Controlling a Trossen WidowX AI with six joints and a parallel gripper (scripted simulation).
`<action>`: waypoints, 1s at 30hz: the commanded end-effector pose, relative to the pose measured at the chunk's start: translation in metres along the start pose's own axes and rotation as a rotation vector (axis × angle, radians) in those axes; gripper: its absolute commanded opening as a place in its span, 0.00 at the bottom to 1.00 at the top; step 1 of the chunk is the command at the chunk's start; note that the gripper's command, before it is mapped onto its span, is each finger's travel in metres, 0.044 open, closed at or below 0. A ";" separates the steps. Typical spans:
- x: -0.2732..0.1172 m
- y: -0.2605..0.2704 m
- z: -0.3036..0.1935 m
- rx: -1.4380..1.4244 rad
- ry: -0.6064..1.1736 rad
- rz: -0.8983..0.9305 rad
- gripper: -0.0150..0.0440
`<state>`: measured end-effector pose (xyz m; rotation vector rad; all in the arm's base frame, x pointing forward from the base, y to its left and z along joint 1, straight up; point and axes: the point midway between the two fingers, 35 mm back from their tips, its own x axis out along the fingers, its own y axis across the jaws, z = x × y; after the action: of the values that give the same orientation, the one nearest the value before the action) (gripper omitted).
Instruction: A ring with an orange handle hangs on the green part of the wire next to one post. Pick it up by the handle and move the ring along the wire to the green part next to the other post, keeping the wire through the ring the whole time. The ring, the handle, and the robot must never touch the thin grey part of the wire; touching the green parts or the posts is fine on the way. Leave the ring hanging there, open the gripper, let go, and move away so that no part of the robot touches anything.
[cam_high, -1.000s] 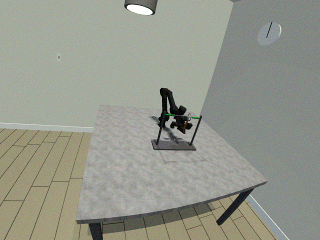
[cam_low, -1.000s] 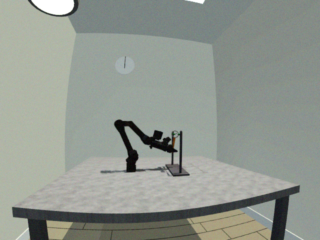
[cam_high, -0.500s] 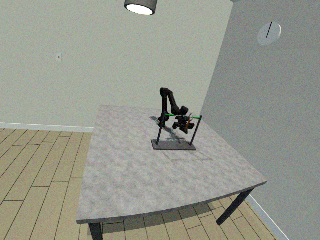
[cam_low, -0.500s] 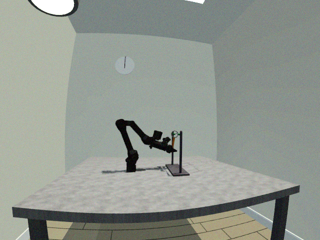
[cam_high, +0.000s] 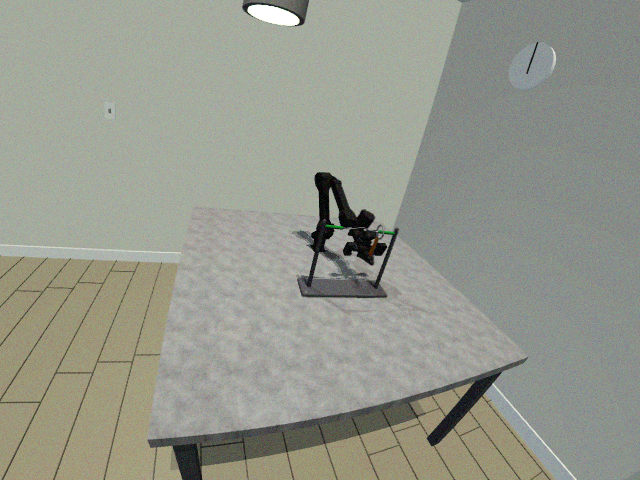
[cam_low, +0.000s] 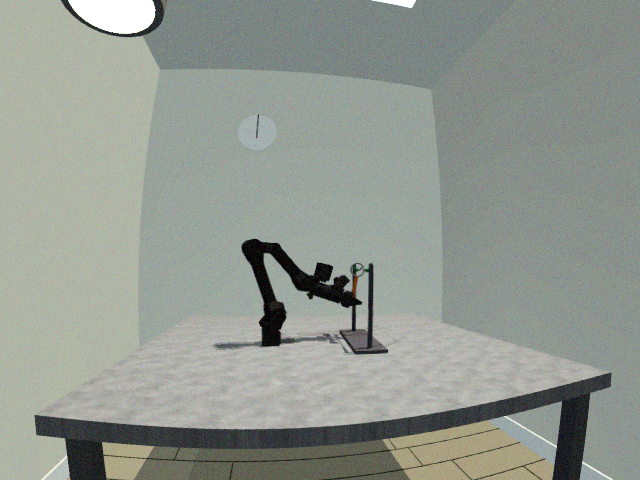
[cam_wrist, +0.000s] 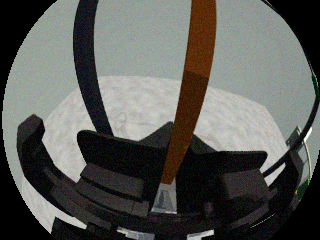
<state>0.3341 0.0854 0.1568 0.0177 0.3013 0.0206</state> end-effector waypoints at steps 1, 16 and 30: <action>0.001 0.004 -0.001 0.004 0.000 0.000 0.00; 0.005 0.010 -0.010 0.004 -0.001 0.005 0.00; 0.007 0.010 -0.018 0.003 0.000 0.005 0.00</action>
<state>0.3356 0.0962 0.1389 0.0180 0.3003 0.0312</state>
